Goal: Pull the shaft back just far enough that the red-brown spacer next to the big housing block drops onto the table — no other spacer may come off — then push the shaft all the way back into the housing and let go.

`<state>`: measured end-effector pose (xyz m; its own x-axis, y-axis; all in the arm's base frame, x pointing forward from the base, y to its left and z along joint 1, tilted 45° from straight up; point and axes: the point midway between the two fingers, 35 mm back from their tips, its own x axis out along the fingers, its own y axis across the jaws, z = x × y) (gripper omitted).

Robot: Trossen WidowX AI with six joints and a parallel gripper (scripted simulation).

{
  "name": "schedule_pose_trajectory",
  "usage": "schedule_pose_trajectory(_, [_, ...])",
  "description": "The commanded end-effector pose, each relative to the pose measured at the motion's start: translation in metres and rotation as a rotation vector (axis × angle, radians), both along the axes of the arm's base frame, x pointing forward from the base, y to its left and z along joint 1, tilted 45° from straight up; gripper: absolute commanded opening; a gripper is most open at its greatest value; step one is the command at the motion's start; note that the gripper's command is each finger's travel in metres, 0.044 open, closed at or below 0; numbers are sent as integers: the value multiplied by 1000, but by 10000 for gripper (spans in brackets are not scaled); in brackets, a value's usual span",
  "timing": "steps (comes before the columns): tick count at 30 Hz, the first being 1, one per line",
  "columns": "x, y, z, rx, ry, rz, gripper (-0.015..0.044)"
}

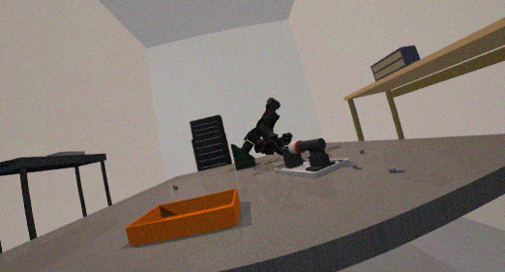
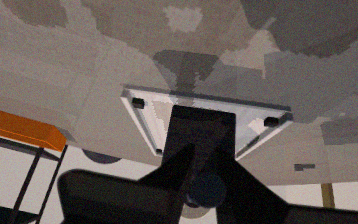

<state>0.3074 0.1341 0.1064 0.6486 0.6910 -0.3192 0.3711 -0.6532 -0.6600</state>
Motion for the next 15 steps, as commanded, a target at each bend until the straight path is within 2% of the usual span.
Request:
schedule_pose_trajectory(1, [-1, 0, 0, -1, -3, 3, 0])
schedule_pose_trajectory(15, [-3, 0, 0, -1, -3, 3, 0])
